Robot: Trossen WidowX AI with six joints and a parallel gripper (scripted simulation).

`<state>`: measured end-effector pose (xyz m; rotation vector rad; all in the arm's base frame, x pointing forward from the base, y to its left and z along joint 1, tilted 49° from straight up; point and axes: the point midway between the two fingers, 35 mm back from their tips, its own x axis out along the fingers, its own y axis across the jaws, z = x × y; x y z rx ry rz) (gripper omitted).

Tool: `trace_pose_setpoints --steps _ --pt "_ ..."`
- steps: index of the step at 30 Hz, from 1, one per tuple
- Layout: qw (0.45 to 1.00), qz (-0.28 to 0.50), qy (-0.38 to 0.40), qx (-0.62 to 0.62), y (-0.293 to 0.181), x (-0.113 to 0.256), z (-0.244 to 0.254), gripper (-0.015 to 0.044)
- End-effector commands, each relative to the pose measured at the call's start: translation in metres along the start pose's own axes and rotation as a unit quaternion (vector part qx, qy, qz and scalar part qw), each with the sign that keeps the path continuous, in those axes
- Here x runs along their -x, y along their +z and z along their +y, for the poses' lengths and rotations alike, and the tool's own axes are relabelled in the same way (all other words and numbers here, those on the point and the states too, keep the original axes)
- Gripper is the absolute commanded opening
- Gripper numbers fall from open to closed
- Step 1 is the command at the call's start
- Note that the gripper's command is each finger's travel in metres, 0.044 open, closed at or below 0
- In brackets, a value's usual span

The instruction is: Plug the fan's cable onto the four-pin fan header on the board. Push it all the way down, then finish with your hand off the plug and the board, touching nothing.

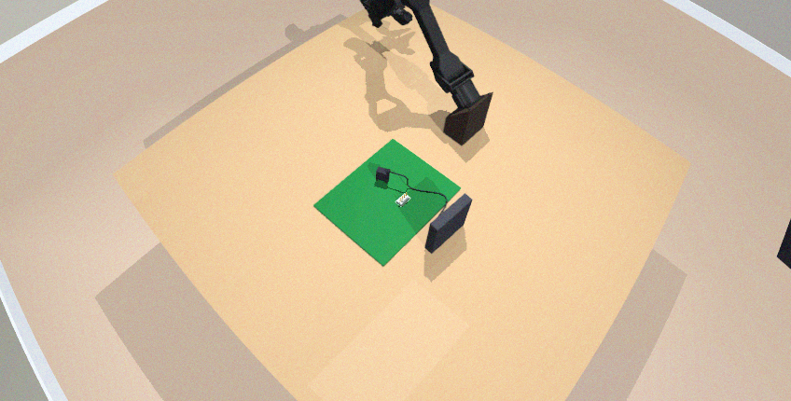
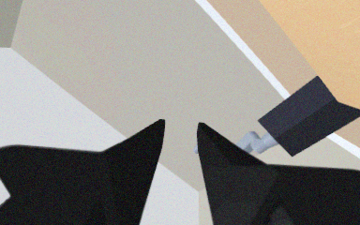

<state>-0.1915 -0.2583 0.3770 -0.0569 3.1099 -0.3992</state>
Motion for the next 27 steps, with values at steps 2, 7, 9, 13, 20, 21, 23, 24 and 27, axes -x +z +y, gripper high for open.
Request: trace_pose_setpoints --steps 2,7,9,13,20,21,23,24,27 --pt "1.000 0.000 0.000 0.000 0.000 0.000 0.000 0.0178" --pt "0.997 -0.021 -0.057 -0.042 0.006 0.022 -0.022 0.0309" --pt "0.990 -0.044 -0.107 -0.081 0.012 0.046 -0.041 0.0362" --pt "0.961 -0.107 -0.202 -0.155 0.023 0.100 -0.073 0.0440" --pt "0.872 -0.250 -0.330 -0.259 0.038 0.208 -0.102 0.0440" --pt "0.857 -0.273 -0.344 -0.271 0.040 0.225 -0.103 0.0440" --pt "0.823 -0.321 -0.368 -0.291 0.043 0.258 -0.103 0.0440" --pt "0.805 -0.345 -0.378 -0.300 0.044 0.275 -0.102 0.0440" --pt "0.750 -0.419 -0.401 -0.319 0.047 0.325 -0.093 0.0440"
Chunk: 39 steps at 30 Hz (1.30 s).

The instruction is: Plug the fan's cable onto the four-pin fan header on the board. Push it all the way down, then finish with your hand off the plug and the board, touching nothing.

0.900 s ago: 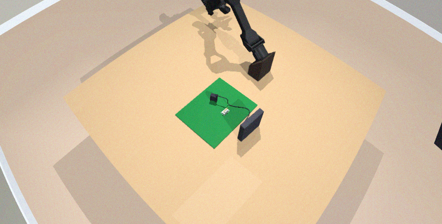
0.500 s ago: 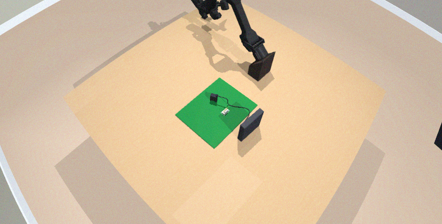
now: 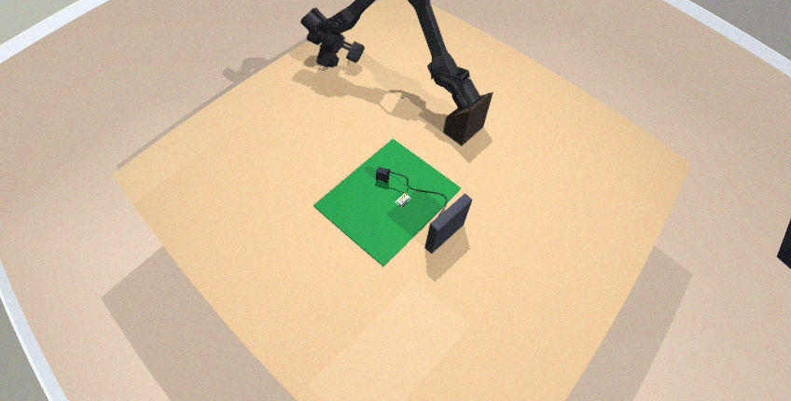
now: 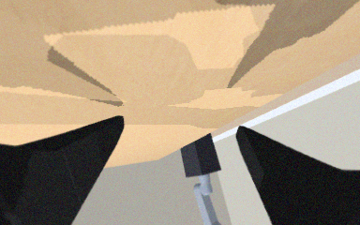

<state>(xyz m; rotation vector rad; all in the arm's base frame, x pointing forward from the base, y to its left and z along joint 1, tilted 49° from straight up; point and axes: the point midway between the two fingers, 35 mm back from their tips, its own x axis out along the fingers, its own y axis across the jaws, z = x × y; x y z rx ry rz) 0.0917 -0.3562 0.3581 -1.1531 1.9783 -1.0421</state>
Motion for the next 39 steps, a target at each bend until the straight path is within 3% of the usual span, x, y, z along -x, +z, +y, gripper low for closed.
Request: trace_pose_setpoints --steps 1,7,12,16,21,39 --pt "0.993 -0.093 -0.027 -0.063 0.046 0.035 -0.017 0.0440" --pt "0.967 -0.214 -0.039 -0.135 0.098 0.097 -0.029 0.0440" --pt "0.949 -0.261 -0.007 -0.178 0.129 0.125 -0.019 0.0440" --pt "0.932 -0.292 0.028 -0.213 0.152 0.149 -0.007 0.0440" --pt "0.886 -0.339 0.128 -0.289 0.199 0.213 0.032 0.0440" --pt "0.791 -0.295 0.328 -0.424 0.227 0.358 0.149 0.0440"
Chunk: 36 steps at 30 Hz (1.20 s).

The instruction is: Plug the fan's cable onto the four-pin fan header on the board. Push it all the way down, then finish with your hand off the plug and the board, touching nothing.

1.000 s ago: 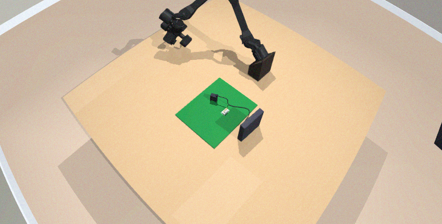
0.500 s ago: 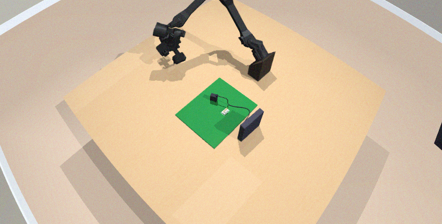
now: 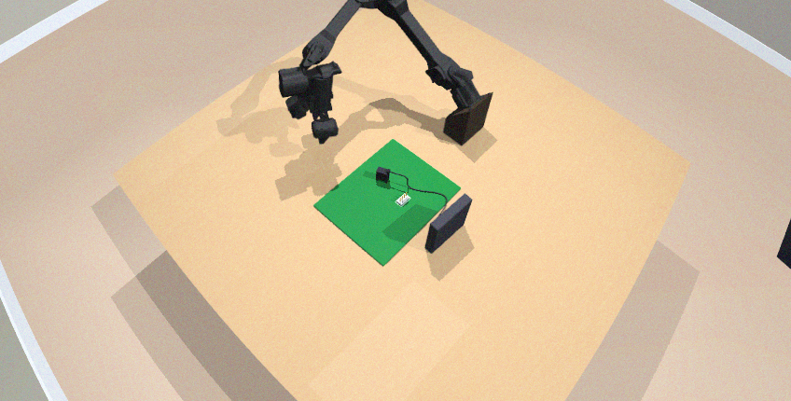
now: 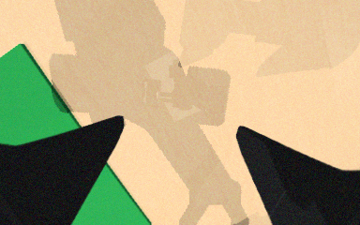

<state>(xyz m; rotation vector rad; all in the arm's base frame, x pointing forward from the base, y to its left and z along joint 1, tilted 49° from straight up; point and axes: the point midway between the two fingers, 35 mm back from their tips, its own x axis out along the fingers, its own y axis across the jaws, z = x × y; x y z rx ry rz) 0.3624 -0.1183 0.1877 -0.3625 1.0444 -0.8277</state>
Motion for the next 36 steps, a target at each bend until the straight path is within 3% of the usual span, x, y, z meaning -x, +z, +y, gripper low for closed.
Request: trace_pose_setpoints --steps 1,20,31,36 --pt "0.995 0.032 0.029 -0.086 -0.020 0.027 0.064 0.0440" --pt "0.950 0.066 -0.032 -0.303 -0.113 0.111 0.159 0.0440" --pt "0.950 0.065 -0.033 -0.304 -0.114 0.109 0.160 0.0440" --pt "0.950 0.066 -0.031 -0.305 -0.118 0.066 0.162 0.0440"
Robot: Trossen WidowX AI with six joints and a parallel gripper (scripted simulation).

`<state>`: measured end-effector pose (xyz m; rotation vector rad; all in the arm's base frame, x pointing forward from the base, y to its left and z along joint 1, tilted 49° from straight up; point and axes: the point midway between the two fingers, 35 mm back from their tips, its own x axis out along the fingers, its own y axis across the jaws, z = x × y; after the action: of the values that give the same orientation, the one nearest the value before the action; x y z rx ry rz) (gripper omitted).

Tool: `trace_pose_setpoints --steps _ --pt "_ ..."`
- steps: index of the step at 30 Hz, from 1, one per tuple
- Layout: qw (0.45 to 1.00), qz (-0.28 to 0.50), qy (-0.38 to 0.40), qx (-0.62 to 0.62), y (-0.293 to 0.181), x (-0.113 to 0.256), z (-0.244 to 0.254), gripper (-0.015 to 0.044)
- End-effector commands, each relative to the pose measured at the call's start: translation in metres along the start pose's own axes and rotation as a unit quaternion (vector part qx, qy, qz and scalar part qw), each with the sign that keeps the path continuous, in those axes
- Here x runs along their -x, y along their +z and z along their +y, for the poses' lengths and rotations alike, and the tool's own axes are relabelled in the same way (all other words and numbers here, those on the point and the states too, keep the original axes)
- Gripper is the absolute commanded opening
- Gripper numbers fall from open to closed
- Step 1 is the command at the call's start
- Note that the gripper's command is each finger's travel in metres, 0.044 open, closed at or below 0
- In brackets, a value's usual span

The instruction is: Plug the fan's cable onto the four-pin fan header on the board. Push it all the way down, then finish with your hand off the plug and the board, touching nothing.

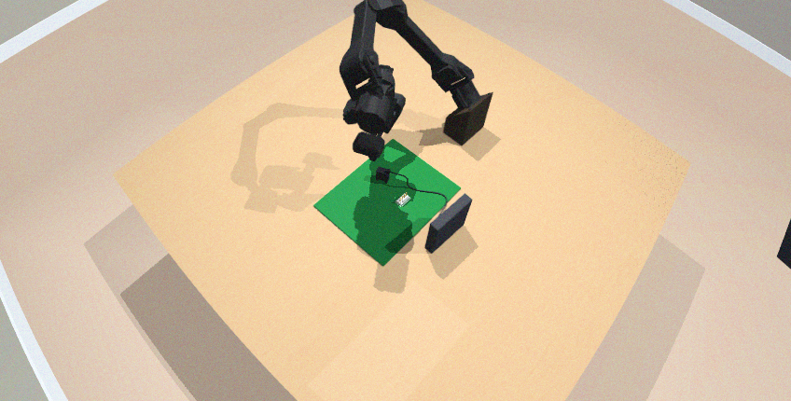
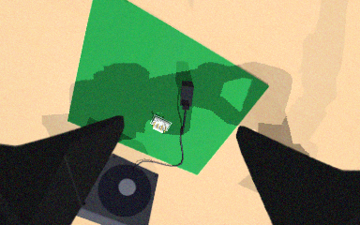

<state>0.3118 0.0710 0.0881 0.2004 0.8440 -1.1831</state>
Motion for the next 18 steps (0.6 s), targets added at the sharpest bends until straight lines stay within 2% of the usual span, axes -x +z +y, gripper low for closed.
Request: trace_pose_setpoints --steps 1,5,18 --pt "1.000 -0.001 -0.007 0.003 0.000 -0.040 -0.002 0.0440" --pt "1.000 -0.004 -0.009 0.002 0.001 -0.080 -0.008 0.0440" --pt "1.000 -0.004 -0.009 0.002 0.001 -0.094 -0.008 0.0440"
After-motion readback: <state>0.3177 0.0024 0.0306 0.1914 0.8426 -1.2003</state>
